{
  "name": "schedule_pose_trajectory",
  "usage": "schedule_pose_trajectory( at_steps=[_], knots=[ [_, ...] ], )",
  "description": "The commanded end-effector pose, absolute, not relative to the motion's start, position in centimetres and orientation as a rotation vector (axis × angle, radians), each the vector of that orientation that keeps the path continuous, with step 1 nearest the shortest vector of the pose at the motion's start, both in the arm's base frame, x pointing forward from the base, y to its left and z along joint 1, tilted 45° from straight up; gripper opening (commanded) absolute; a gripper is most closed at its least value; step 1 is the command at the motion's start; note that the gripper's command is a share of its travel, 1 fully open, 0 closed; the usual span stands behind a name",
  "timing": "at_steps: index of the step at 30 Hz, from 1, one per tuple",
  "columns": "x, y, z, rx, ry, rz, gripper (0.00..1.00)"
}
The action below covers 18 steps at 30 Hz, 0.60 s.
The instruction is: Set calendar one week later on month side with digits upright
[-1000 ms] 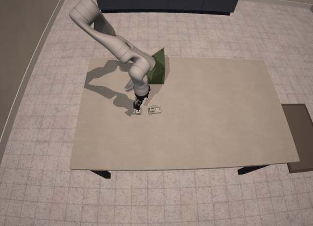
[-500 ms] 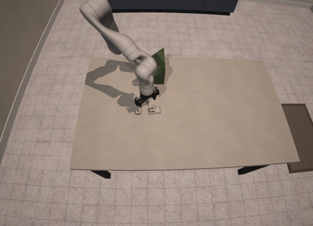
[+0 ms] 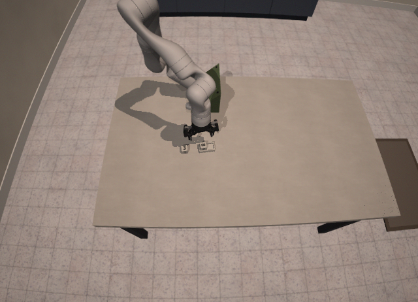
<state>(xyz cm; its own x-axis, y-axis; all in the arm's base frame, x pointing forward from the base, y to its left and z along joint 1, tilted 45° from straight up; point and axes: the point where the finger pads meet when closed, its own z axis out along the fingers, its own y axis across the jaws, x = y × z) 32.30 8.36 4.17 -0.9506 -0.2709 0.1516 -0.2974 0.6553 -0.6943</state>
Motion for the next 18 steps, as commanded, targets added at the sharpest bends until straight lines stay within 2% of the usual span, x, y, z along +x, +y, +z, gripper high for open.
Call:
schedule_pose_trajectory(
  at_steps=[1,13,14,18],
  knots=[
    [32.36,8.93,3.82,0.428,-2.865,1.205,1.0],
    [32.35,9.05,3.74,0.38,-2.886,1.211,1.0],
    [32.35,9.05,3.74,0.38,-2.886,1.211,0.46],
    [32.35,9.05,3.74,0.38,-2.886,1.211,0.46]
  ],
)
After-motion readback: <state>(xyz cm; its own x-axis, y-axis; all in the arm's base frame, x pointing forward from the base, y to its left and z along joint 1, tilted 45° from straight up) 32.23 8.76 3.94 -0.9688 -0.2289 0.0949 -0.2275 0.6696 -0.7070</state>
